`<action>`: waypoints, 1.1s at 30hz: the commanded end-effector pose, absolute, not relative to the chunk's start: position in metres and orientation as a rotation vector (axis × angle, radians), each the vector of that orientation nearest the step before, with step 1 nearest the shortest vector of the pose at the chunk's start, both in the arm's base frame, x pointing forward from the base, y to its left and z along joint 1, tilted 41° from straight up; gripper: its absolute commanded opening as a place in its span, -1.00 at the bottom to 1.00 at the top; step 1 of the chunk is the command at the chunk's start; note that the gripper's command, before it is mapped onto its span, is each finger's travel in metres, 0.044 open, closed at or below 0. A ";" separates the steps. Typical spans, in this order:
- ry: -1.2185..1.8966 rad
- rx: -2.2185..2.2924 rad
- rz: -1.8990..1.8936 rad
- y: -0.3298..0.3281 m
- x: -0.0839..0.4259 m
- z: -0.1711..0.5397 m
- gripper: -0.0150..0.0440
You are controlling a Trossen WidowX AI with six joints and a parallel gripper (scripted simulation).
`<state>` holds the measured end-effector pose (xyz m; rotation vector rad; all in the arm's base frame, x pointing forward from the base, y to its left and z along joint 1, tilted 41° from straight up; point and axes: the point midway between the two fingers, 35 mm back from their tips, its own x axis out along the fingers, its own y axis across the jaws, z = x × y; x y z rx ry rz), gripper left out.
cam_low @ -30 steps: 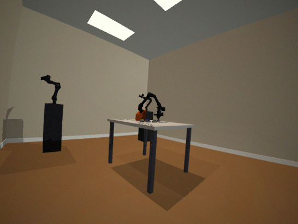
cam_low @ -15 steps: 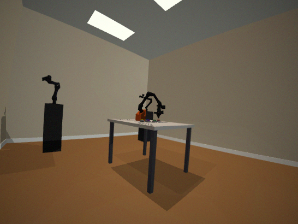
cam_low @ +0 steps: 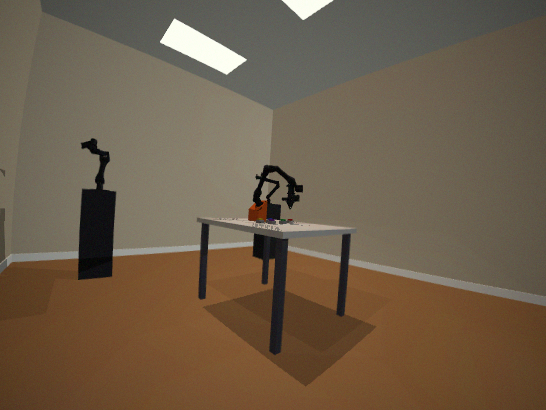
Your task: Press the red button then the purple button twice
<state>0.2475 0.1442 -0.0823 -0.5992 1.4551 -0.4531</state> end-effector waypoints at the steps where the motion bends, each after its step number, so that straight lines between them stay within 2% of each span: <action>1: 1.443 -0.565 -0.445 0.106 0.284 -0.037 -0.42; 7: 1.432 -0.571 -0.453 0.030 0.310 0.026 -0.42; 14: 1.425 -0.604 -0.507 -0.055 0.302 0.088 -0.42; 21: 1.425 -0.604 -0.509 -0.058 0.302 0.087 -0.42; 26: 1.425 -0.606 -0.511 -0.096 0.307 0.045 -0.42; 33: 1.425 -0.607 -0.511 -0.098 0.307 0.042 -0.42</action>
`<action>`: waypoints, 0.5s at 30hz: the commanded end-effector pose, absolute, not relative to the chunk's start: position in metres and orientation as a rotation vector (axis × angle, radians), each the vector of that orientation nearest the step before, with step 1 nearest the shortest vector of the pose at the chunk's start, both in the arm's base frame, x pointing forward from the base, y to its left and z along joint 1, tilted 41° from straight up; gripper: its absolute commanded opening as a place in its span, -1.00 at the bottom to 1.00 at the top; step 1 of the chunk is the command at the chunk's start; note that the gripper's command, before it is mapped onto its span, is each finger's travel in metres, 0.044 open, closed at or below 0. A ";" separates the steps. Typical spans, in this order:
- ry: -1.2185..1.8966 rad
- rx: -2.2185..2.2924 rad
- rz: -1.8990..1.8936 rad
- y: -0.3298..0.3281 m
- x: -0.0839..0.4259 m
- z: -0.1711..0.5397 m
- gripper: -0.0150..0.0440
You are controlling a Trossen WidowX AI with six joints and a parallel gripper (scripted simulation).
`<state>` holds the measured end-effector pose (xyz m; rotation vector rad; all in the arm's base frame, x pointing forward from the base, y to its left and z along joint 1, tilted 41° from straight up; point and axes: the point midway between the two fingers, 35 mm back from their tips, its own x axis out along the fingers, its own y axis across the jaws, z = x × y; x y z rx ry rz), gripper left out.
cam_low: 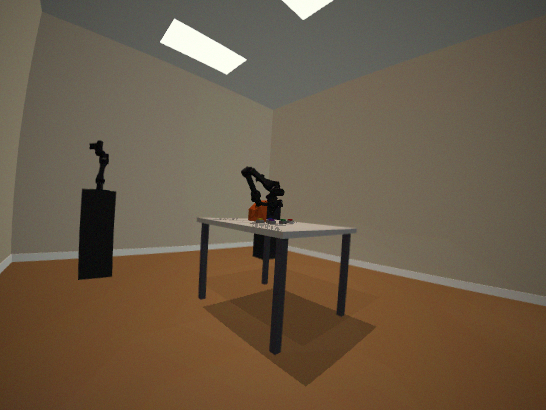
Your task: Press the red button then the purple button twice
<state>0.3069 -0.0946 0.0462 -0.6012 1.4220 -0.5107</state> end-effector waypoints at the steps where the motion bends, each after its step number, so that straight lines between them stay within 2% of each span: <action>1: 1.425 -0.607 -0.511 -0.099 0.307 0.041 -0.42; 15: 1.425 -0.607 -0.511 -0.114 0.309 0.024 -0.42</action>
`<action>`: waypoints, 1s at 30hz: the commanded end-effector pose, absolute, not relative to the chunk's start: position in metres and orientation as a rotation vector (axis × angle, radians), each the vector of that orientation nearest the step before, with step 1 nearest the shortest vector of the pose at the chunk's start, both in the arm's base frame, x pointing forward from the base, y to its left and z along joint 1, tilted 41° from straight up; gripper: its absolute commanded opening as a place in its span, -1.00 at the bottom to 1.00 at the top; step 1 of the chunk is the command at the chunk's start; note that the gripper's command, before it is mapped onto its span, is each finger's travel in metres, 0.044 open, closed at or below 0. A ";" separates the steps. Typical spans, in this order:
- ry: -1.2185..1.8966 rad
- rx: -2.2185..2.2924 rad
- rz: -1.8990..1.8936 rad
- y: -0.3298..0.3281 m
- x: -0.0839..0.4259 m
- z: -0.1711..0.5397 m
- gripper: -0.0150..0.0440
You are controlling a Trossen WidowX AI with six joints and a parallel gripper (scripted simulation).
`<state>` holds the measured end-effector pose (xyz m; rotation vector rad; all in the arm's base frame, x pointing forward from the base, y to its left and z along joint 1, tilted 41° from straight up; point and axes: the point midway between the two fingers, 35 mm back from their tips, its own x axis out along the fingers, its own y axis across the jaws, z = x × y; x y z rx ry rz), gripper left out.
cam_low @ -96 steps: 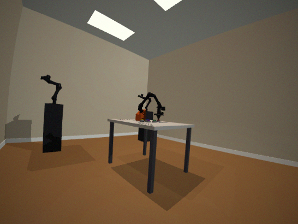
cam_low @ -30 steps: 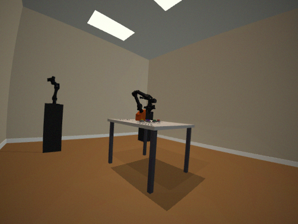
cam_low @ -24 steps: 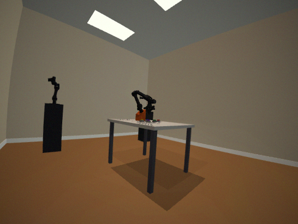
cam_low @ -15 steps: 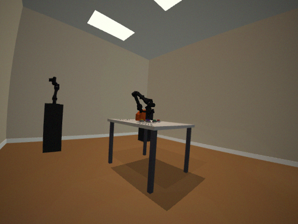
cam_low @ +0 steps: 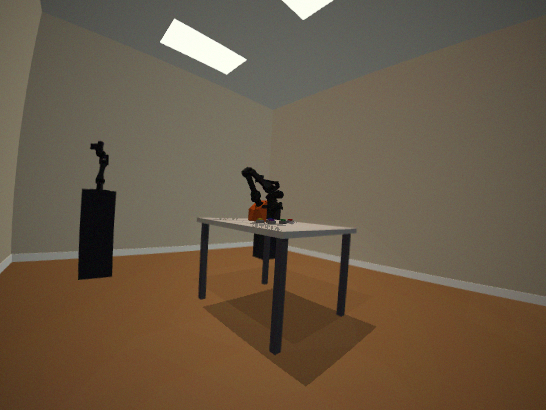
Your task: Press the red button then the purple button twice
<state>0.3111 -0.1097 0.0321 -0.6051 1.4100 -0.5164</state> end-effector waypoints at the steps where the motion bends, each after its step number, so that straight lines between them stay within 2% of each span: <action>1: 1.425 -0.607 -0.512 -0.115 0.309 0.023 -0.42; 30: 1.419 -0.607 -0.515 -0.112 0.310 0.027 -0.42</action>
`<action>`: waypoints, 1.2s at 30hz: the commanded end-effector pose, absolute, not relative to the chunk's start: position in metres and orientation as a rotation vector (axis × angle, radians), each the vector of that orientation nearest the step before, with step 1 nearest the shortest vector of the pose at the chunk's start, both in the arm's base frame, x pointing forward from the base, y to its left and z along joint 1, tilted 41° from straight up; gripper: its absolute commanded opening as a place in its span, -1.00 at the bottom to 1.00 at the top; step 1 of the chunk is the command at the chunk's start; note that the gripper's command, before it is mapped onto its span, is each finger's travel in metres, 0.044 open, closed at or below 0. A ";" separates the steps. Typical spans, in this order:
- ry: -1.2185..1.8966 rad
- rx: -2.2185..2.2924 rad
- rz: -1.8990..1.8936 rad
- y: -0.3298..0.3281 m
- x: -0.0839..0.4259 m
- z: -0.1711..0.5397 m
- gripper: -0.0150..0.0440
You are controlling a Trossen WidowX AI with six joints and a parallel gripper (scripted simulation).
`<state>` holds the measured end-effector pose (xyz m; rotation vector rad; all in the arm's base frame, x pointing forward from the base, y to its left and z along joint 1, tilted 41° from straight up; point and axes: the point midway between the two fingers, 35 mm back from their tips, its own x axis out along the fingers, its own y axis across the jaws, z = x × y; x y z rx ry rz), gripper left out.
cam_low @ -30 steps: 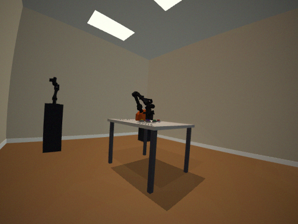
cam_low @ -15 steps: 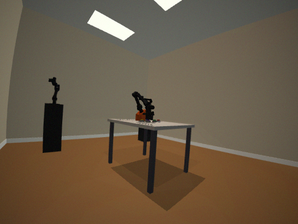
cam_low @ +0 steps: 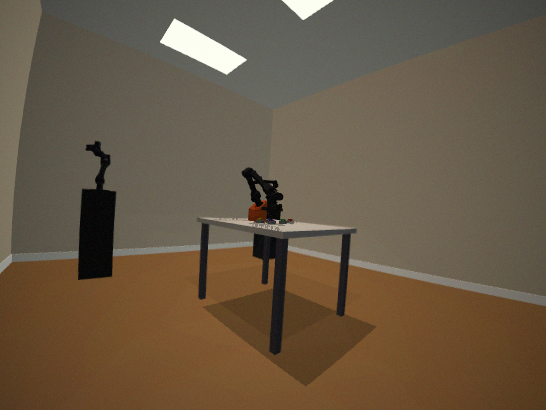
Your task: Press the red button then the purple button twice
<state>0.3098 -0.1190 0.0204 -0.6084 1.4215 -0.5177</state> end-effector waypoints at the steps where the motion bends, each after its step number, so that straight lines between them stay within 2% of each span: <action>1: 1.422 -0.607 -0.513 -0.104 0.308 0.035 -0.42; 36: 1.425 -0.608 -0.512 -0.120 0.310 0.018 -0.42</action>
